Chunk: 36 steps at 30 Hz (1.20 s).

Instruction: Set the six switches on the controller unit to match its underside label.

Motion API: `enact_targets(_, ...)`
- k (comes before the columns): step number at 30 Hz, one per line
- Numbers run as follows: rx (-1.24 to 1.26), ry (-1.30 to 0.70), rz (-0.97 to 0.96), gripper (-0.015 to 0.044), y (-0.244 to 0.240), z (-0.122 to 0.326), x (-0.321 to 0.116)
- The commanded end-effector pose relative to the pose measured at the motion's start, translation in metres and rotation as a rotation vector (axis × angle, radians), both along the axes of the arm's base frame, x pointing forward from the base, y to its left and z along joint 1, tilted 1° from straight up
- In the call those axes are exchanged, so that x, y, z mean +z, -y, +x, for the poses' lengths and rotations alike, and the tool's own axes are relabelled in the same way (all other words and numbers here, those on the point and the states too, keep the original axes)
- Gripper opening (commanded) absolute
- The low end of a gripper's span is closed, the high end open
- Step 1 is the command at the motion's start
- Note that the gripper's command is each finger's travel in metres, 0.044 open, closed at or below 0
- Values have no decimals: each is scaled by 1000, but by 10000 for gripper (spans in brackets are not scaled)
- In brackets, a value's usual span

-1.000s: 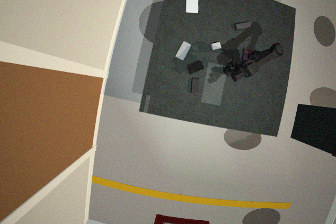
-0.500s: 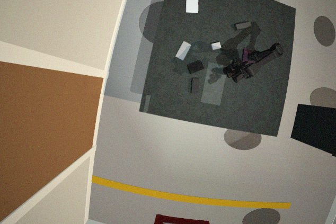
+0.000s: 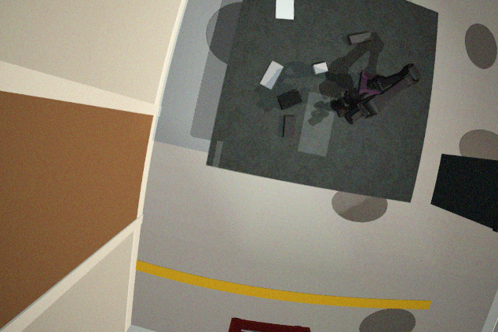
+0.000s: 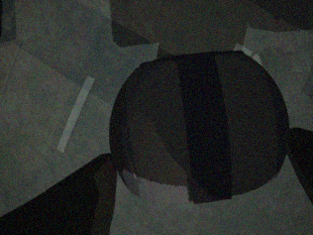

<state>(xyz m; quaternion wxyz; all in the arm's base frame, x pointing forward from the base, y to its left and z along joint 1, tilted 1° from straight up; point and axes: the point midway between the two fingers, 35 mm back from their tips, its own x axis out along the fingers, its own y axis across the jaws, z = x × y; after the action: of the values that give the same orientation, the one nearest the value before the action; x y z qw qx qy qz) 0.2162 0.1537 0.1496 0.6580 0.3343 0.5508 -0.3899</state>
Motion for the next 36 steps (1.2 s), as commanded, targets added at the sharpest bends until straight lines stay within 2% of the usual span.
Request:
enact_targets(1,-2,-19,17,336,-6,-3,-3)
enact_targets(36,-1,-57,89,338,-29,-15,-6)
